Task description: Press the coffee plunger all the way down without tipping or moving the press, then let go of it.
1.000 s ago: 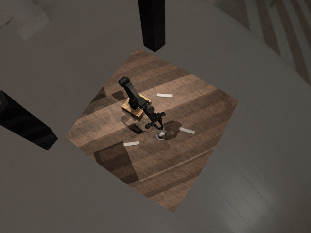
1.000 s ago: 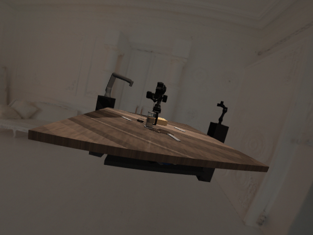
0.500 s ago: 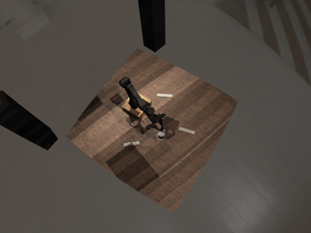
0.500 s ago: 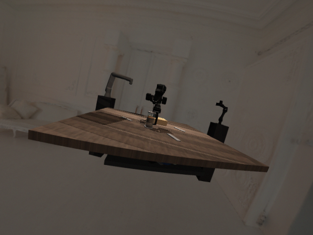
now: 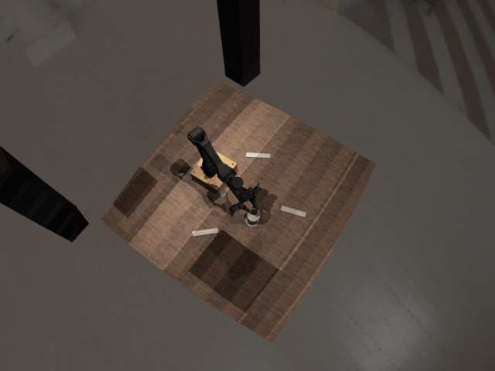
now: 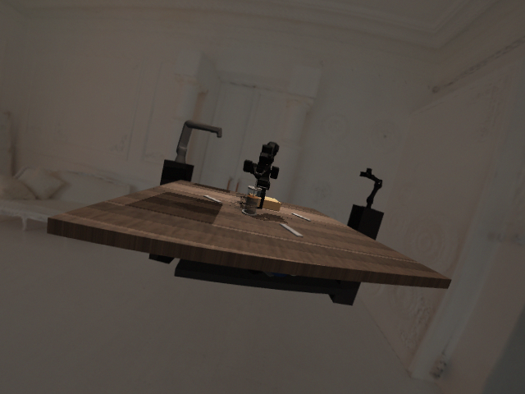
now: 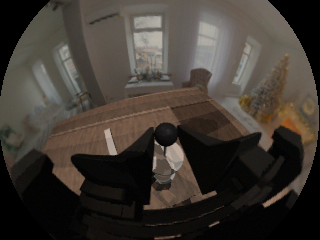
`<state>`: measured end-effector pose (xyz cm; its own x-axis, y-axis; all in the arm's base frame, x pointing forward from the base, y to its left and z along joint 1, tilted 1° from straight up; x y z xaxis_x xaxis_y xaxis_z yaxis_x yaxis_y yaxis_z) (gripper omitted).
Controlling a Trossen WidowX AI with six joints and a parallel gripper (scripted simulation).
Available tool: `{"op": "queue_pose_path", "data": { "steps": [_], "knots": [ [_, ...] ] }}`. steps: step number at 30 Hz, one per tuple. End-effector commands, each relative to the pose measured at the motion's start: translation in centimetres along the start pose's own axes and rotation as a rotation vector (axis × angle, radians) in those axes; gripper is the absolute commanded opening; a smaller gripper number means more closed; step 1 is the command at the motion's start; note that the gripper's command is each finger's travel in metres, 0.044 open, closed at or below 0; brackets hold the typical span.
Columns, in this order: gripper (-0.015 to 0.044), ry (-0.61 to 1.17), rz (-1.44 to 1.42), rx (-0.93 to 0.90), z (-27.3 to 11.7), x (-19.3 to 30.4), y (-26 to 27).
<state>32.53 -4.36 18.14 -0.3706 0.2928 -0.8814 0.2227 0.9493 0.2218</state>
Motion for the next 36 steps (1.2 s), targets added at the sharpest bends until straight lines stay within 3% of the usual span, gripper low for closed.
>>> {"op": "queue_pose_path", "data": {
  "steps": [1, 36],
  "knots": [
    [0.0115, 0.074, 0.006, 0.021, 1.0, 2.6, -0.6],
    [0.0115, 0.072, 0.006, 0.02, 2.3, 1.8, -0.4]
  ]
}}
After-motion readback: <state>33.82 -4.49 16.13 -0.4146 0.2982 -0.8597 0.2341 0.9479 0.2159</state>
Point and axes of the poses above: the point midway between the two fingers, 35 mm back from their tips, its own z axis out along the fingers, its own y axis across the jaws, x = y × z, the point moved 5 cm from there along -z, back along the fingers, and after that the axes turned 14 degrees about z, right-handed, at the moved point
